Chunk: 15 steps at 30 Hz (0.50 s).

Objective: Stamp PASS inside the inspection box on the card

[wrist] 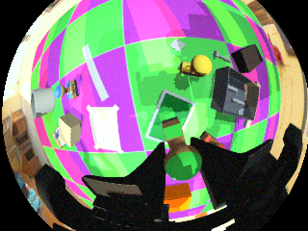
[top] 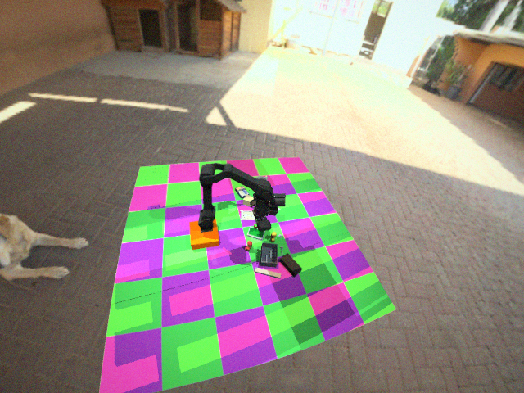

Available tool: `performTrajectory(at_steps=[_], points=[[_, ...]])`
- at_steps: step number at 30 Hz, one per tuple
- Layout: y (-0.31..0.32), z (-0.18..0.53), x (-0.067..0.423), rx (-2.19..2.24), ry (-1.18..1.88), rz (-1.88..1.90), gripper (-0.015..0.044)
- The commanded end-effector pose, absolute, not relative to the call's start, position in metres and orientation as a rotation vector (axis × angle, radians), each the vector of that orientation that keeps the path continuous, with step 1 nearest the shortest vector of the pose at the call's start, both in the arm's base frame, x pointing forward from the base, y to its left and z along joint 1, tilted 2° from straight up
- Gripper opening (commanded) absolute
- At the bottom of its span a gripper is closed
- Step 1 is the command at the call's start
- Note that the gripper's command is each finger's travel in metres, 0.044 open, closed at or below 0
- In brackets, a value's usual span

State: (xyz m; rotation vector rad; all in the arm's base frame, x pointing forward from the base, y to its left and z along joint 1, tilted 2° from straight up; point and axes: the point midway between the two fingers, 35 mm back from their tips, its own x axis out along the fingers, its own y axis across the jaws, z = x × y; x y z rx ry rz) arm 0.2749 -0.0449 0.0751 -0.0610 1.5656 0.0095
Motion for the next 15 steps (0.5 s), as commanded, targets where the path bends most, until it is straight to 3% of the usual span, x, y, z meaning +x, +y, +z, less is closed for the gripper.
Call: performTrajectory(at_steps=[1,15], points=[[-0.0465,0.0728,0.2734,-0.068,1.565,0.008,0.0000],[-0.0468,0.0634,0.2741,-0.067,1.565,0.007,0.0000]])
